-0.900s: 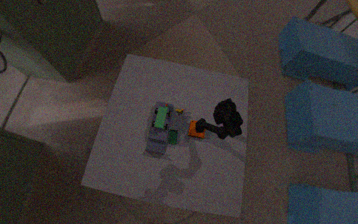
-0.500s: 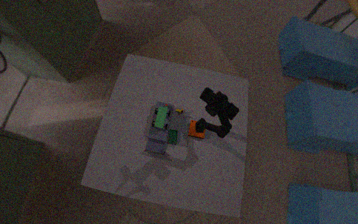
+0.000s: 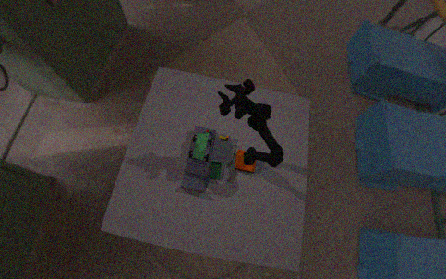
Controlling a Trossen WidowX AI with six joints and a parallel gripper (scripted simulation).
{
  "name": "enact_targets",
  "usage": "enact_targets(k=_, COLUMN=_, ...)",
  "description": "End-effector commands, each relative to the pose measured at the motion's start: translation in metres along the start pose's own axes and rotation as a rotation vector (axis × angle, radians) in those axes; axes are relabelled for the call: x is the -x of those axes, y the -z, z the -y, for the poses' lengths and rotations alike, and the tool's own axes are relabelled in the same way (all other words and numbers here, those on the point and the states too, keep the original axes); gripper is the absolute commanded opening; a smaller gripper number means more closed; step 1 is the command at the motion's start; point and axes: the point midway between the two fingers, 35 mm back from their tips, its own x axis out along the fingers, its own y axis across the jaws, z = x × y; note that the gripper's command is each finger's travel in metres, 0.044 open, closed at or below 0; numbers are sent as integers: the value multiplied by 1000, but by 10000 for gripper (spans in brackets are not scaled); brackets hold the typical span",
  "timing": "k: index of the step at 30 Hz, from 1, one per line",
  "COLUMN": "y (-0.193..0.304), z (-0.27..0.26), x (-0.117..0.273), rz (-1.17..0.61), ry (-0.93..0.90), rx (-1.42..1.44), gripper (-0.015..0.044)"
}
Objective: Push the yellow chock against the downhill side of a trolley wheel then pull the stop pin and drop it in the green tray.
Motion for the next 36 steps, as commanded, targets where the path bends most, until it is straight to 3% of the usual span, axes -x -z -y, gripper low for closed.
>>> enact_targets(k=1, y=66, z=-41, x=2, rz=-223, ry=-71, rx=-312, gripper=190)
enact_targets(k=10, y=174, z=-135, x=48, rz=-746, ry=-95, rx=-905, gripper=190)
enact_targets(k=19, y=237, z=-233, x=148, rz=-1395, ry=76, rx=-1372, gripper=190)
enact_targets(k=26, y=242, z=-290, x=247, rz=-1954, ry=376, rx=-1538, gripper=190)
enact_targets(k=33, y=210, z=-316, x=343, rz=-2492, ry=814, rx=-1424, gripper=190)
enact_targets(k=36, y=200, z=-317, x=361, rz=-2593, ry=919, rx=-1356, gripper=190)
